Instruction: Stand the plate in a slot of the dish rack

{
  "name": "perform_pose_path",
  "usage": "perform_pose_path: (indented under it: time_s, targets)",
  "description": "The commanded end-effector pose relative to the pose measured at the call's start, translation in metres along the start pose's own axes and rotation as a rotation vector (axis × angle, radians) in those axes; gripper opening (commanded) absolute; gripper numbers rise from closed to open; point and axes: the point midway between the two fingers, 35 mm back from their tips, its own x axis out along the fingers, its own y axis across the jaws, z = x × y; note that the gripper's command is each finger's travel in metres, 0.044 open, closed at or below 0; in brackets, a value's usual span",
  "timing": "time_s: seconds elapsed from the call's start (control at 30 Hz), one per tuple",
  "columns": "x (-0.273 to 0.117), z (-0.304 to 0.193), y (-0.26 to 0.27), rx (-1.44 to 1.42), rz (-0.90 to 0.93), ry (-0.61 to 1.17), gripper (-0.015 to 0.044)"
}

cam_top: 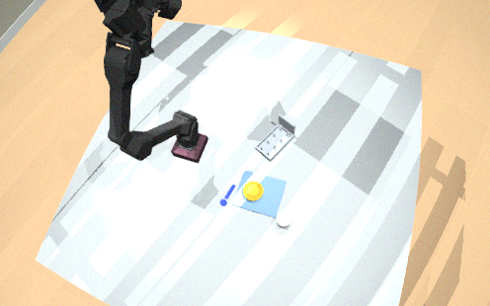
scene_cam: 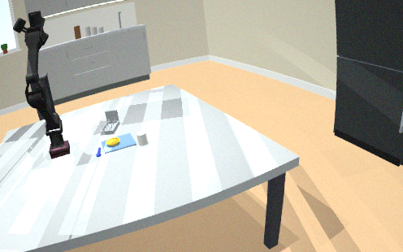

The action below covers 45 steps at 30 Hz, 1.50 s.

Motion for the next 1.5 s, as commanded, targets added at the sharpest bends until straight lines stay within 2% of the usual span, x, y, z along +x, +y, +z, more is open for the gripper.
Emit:
perform_pose_path:
  time_s: [0.0,0.37,0.7,1.07,1.47]
  targets:
    - [0.016,0.002,-0.031,-0.02,-0.114,-0.011,0.04]
    - [0.036,0.016,-0.141,-0.079,-0.486,-0.03,0.04]
    - [0.011,0.027,-0.245,-0.092,-0.826,-0.016,0.04]
    - [-0.063,0.028,-0.347,-0.043,-1.188,0.039,0.04]
    - [-0.186,0.0,-0.422,0.133,-1.539,0.121,0.04]
